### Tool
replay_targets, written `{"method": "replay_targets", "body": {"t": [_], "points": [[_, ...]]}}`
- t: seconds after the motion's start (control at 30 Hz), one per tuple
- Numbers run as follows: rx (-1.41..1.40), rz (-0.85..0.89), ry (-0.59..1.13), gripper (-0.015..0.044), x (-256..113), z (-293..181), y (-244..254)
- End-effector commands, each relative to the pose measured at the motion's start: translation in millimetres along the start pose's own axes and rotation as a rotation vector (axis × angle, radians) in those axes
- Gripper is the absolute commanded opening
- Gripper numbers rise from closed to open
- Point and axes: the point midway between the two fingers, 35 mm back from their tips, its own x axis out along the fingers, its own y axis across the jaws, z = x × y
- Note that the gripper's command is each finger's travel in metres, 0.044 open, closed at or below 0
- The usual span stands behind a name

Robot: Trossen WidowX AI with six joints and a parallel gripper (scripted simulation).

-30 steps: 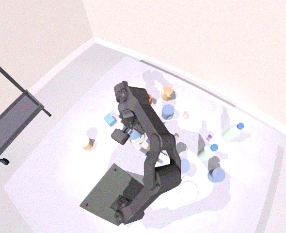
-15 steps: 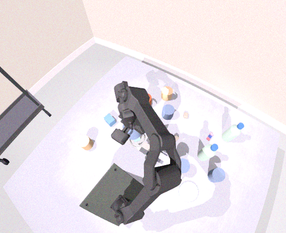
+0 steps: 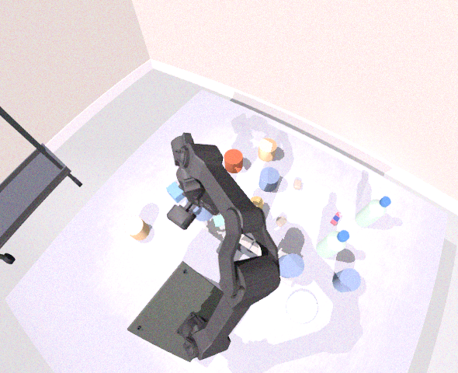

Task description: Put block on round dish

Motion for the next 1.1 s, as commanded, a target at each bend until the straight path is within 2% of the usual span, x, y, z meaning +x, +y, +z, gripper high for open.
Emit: {"method": "replay_targets", "body": {"t": [0.0,0.17,0.4,0.63,1.07], "points": [[-0.022,-0.018,-0.017,0.0,32.4,-31.4,-29.8],[-0.018,-0.016,-0.012,0.0,70.0,-63.9,-62.4],[-0.018,-0.016,-0.012,0.0,75.0,-65.0,-63.6],[-0.018,-0.016,-0.013,0.0,109.8,-64.0,-64.1],[-0.018,-0.015,-0.014,0.0,123.1,-63.7,-64.1]]}}
